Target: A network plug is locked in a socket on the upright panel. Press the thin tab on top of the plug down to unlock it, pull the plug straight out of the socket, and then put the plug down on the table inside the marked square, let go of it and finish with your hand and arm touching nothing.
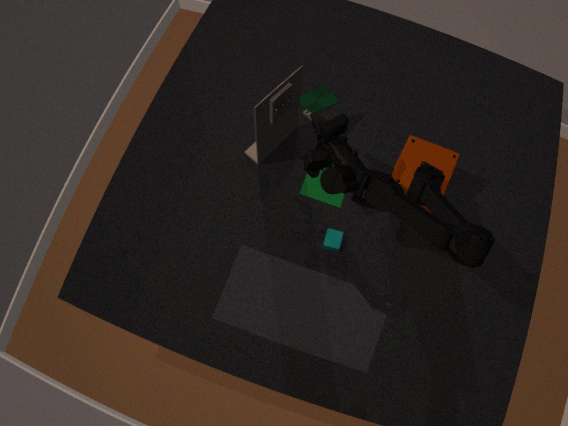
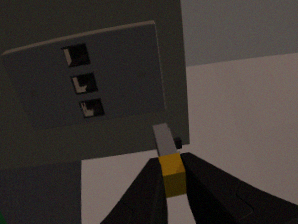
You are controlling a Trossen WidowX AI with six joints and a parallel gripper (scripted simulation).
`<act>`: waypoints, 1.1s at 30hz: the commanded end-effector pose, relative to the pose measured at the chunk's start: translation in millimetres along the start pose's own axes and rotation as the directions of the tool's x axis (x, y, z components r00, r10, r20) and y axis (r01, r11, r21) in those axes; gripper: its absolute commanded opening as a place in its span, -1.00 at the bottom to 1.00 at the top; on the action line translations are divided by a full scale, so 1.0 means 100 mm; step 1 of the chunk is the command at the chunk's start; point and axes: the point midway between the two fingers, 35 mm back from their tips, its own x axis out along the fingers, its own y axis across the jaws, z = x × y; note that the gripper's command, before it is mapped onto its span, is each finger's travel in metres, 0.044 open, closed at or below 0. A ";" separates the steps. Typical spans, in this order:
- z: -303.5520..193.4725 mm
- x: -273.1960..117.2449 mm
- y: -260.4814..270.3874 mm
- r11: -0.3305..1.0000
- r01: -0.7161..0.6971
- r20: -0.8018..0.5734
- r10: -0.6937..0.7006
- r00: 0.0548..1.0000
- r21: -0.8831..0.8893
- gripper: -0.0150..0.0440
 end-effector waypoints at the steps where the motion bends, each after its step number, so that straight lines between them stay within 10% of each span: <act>1: 0.01 -0.04 -0.07 1.000 0.003 0.006 -0.003 1.000 0.000 -0.49; 33: -0.24 0.02 1.22 0.764 -0.480 0.220 0.605 0.765 -0.431 -0.49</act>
